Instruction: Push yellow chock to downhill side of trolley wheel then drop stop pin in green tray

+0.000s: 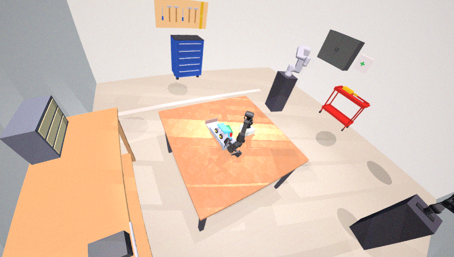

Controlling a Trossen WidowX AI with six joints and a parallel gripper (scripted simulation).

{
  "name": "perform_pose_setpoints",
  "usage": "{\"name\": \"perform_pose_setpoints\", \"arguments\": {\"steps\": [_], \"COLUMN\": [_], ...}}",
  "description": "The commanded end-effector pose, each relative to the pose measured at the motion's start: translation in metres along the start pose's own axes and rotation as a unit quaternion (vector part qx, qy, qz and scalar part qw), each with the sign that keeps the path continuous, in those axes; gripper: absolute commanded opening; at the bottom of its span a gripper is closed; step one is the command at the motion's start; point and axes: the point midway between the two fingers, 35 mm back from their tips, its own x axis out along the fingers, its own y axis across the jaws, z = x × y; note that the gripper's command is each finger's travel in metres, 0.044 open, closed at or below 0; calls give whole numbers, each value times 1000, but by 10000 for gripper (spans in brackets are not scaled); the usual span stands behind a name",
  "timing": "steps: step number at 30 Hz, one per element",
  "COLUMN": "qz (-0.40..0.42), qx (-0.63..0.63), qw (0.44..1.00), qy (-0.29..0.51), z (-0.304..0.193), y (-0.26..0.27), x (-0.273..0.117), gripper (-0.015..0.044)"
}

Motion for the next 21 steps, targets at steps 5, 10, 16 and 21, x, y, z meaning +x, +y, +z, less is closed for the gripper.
{"name": "perform_pose_setpoints", "arguments": {"steps": [5, 10, 16, 21], "qz": [-31, -82, -151, -214], "qx": [-52, -124, -204, -264], "qw": [997, 982, 947, 906], "qy": [-51, -120, -196, -253], "z": [7, 19, 31, 40], "y": [-6, -13, -18, -18], "x": [1, -5, -22, -45], "gripper": [269, 190, 190, 190]}}
